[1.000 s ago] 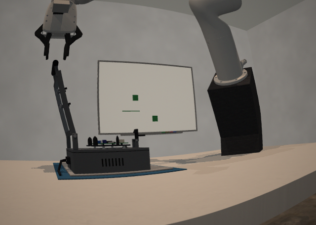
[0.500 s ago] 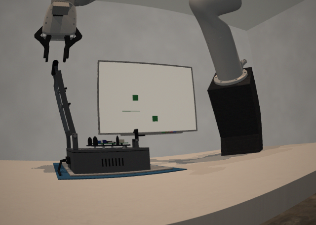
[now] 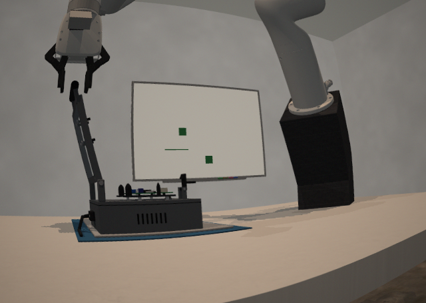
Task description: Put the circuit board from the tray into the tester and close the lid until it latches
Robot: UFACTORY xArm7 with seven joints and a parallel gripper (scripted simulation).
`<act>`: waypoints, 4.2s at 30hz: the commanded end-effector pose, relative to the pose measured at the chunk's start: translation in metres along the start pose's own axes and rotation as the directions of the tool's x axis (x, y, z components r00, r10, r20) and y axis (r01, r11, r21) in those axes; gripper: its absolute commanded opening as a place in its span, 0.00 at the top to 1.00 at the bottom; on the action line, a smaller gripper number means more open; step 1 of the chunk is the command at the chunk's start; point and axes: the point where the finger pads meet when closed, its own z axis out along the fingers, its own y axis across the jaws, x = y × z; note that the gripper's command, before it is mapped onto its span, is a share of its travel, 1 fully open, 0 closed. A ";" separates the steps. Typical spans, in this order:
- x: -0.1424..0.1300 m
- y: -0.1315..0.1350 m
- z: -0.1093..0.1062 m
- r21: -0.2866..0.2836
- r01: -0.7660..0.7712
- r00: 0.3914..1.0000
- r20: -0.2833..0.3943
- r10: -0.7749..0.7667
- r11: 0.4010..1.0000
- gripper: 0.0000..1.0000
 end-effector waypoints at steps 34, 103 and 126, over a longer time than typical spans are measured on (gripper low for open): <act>0.000 0.002 0.012 -0.003 0.000 1.000 0.001 0.000 1.000 1.00; -0.001 -0.003 0.011 -0.003 0.000 1.000 0.000 0.000 1.000 1.00; -0.001 -0.018 0.009 -0.003 0.000 1.000 0.000 0.000 1.000 1.00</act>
